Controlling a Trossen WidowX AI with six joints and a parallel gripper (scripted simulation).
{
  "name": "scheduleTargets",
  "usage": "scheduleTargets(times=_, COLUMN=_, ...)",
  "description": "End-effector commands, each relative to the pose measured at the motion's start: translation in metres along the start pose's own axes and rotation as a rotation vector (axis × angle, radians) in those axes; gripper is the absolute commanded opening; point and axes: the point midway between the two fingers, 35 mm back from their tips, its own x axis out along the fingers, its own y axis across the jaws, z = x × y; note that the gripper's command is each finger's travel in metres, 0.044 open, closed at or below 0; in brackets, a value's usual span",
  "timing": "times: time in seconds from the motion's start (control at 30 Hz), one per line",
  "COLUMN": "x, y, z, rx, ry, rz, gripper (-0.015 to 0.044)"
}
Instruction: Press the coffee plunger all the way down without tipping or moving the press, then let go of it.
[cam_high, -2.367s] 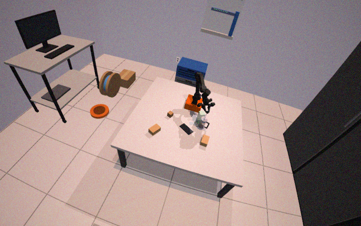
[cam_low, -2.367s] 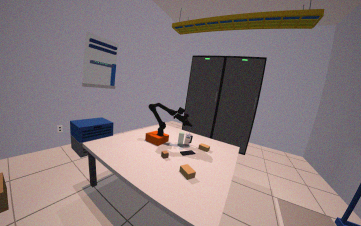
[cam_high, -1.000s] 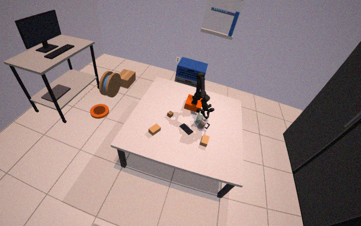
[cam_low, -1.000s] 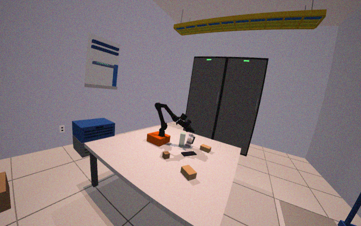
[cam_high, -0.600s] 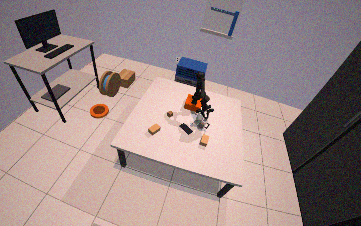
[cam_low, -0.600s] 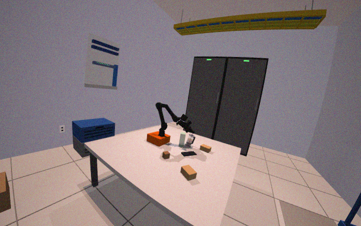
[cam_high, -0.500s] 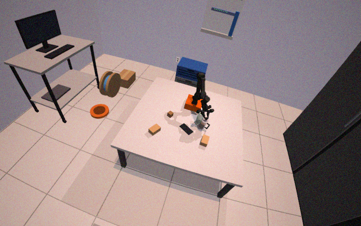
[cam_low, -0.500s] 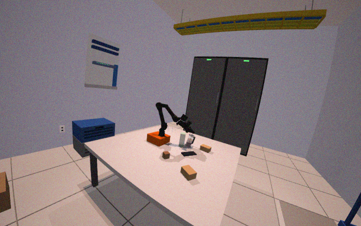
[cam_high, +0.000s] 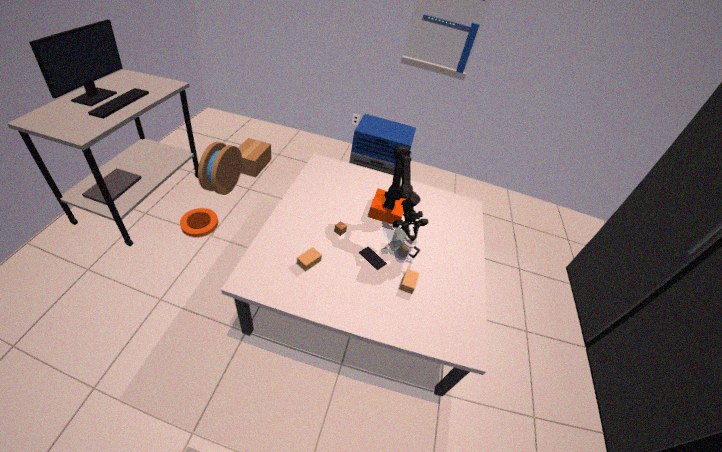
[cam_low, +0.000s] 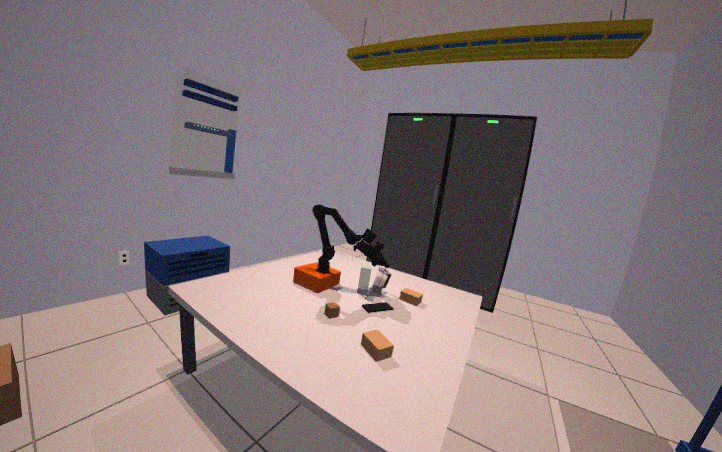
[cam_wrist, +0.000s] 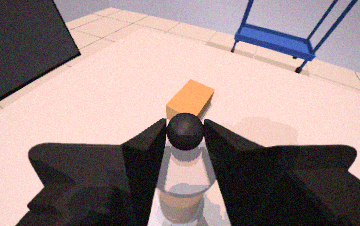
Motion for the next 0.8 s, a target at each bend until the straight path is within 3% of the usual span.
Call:
scheduleTargets(times=0.0, x=0.0022, y=0.0000, z=-0.0039, rx=0.009, ry=0.020, rz=0.000, gripper=0.0122)
scheduleTargets(times=0.7, x=0.0022, y=0.0000, z=0.0004, rx=0.001, ry=0.005, rz=0.000, gripper=0.0122)
scheduleTargets(times=0.77, x=0.0022, y=0.0000, z=0.0004, rx=0.001, ry=0.005, rz=0.000, gripper=0.0175)
